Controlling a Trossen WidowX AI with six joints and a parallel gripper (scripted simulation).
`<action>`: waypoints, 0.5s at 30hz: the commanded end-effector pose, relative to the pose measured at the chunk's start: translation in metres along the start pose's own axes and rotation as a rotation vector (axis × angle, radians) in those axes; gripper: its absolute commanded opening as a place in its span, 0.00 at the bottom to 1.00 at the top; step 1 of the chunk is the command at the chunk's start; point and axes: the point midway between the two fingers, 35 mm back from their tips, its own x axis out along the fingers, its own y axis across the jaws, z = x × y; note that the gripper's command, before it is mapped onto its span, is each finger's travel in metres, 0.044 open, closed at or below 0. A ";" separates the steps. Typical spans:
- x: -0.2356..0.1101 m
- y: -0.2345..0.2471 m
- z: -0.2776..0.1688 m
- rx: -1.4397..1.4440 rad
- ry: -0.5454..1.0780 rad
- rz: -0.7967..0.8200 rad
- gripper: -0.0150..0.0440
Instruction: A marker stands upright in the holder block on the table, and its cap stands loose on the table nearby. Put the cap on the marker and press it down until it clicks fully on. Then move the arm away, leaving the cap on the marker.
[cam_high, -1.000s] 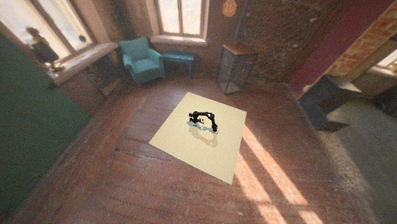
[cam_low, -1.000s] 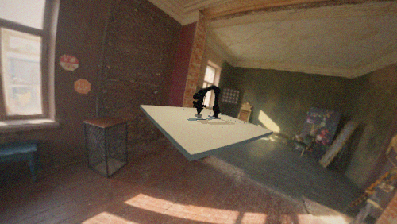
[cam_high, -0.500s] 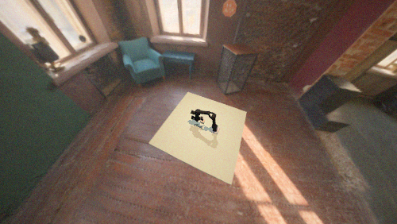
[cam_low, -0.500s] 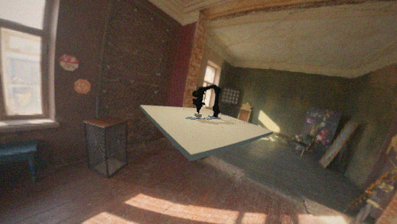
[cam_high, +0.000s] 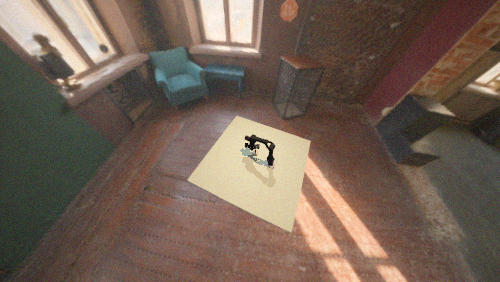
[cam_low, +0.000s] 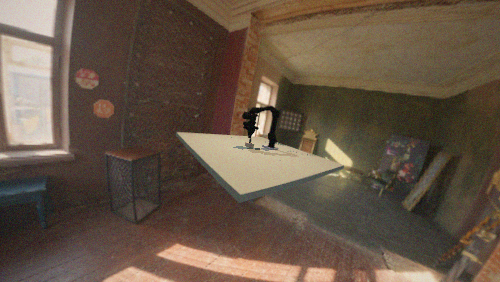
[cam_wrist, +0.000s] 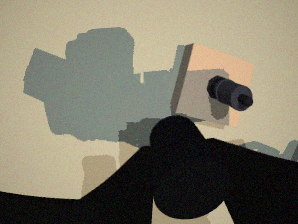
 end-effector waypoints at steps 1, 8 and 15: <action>-0.004 -0.017 0.006 -0.003 0.006 -0.006 0.25; -0.012 -0.039 0.014 -0.003 0.005 -0.007 0.25; -0.016 -0.051 0.017 -0.003 0.005 -0.008 0.25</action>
